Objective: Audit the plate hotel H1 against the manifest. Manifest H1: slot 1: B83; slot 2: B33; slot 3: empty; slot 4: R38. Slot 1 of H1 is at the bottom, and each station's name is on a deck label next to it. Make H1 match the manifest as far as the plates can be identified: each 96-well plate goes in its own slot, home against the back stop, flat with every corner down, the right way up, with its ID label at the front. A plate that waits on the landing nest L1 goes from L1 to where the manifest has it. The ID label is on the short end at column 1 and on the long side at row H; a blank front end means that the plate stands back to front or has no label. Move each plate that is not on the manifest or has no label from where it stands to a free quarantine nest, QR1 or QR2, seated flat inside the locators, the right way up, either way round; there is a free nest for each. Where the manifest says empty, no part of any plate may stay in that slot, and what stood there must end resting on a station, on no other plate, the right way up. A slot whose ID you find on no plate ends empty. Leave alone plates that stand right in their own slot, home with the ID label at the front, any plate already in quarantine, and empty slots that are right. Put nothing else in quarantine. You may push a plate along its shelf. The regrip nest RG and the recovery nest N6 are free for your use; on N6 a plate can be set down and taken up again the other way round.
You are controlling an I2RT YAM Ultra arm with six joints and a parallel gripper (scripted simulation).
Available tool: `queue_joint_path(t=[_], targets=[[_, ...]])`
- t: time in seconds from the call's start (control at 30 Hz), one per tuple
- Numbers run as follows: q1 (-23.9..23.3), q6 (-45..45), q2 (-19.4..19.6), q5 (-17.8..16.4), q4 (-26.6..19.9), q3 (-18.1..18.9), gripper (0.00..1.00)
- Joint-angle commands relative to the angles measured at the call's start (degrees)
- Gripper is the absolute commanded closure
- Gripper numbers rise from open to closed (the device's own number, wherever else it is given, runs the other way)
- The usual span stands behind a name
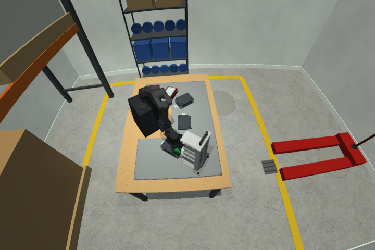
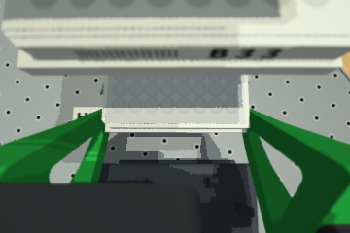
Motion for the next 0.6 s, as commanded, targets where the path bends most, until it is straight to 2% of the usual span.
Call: queue_joint_path(t=[0.0,0.57], targets=[[-0.9,-0.5,-1.8,-0.7,1.6,-1.6,0.14],[-2.2,-1.4,-2.4,-1.6,5.1,-6.1,0.14]])
